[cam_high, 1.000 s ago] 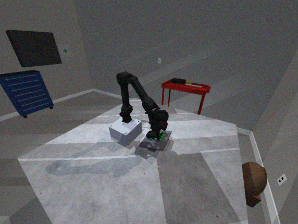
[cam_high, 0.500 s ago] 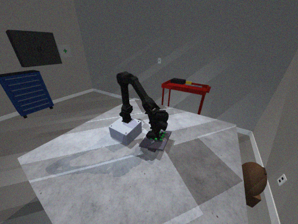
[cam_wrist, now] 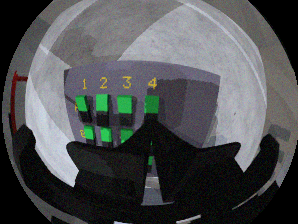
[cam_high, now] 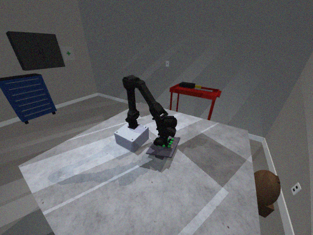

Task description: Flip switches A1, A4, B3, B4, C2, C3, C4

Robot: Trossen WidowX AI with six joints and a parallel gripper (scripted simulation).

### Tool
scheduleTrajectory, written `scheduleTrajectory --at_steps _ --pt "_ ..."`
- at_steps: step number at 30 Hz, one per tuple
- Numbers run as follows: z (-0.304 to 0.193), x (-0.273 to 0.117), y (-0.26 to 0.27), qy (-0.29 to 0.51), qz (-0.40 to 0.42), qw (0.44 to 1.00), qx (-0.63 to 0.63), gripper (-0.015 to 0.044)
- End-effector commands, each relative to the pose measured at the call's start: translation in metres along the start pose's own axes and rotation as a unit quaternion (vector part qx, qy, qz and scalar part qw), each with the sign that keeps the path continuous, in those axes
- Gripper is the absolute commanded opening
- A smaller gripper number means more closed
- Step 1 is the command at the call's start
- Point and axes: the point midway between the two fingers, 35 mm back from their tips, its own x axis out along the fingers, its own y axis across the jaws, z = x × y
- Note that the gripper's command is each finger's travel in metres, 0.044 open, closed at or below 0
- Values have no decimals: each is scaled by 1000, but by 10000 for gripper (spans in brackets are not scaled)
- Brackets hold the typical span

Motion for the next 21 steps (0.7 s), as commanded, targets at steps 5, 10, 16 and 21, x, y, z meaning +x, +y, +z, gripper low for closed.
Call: scheduleTrajectory --at_steps 5,10,16,21 --pt "0 1 0 -1 2 1000 -2 0" --pt "0 2 0 -1 2 1000 -2 0" --pt "0 3 0 -1 2 1000 -2 0" --pt "0 3 0 -1 2 1000 -2 0"
